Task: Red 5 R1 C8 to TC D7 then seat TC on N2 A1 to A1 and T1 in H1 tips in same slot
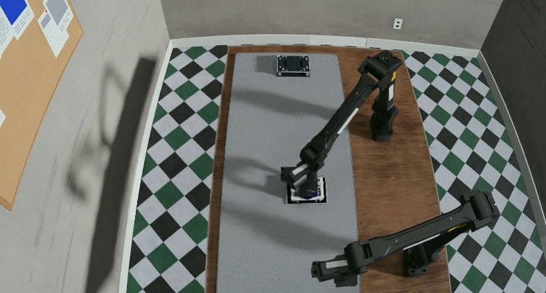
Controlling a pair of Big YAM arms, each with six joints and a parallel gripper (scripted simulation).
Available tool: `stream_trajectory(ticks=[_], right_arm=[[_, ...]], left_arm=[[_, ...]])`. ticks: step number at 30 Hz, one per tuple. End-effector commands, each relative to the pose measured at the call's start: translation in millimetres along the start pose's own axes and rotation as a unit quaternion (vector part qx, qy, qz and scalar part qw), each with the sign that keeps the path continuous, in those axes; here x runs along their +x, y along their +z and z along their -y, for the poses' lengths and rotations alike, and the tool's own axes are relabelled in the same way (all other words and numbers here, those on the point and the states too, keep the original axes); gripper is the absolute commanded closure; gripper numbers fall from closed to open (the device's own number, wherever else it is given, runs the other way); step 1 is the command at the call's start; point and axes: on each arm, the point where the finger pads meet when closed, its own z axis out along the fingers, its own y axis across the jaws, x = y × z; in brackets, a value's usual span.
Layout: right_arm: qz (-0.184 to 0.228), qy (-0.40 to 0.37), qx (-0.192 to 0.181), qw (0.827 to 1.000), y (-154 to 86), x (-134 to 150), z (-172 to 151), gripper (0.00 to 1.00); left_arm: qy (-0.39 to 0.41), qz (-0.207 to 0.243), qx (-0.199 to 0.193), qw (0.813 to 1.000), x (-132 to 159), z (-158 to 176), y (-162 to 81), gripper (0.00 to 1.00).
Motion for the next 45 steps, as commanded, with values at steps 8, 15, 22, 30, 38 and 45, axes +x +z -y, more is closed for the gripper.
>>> stream_trajectory(ticks=[8, 15, 22, 30, 38, 45], right_arm=[[0.010, 0.003, -0.006, 1.000, -4.5, -18.3, -6.5, 0.11], [0.010, 0.003, -0.006, 1.000, -4.5, -18.3, -6.5, 0.16], [0.010, 0.003, -0.006, 1.000, -4.5, -18.3, -6.5, 0.34], [0.010, 0.003, -0.006, 1.000, -4.5, -18.3, -6.5, 0.58], [0.010, 0.003, -0.006, 1.000, -4.5, -18.3, -6.5, 0.76], [0.010, 0.003, -0.006, 1.000, -4.5, -18.3, -6.5, 0.97]], left_arm=[[-0.003, 0.015, -0.003, 1.000, -9.5, -2.0, -11.2, 0.76], [-0.003, 0.015, -0.003, 1.000, -9.5, -2.0, -11.2, 0.76], [-0.003, 0.015, -0.003, 1.000, -9.5, -2.0, -11.2, 0.76], [-0.003, 0.015, -0.003, 1.000, -9.5, -2.0, -11.2, 0.76], [-0.003, 0.015, -0.003, 1.000, -9.5, -2.0, -11.2, 0.76], [-0.003, 0.015, -0.003, 1.000, -9.5, -2.0, -11.2, 0.76]])
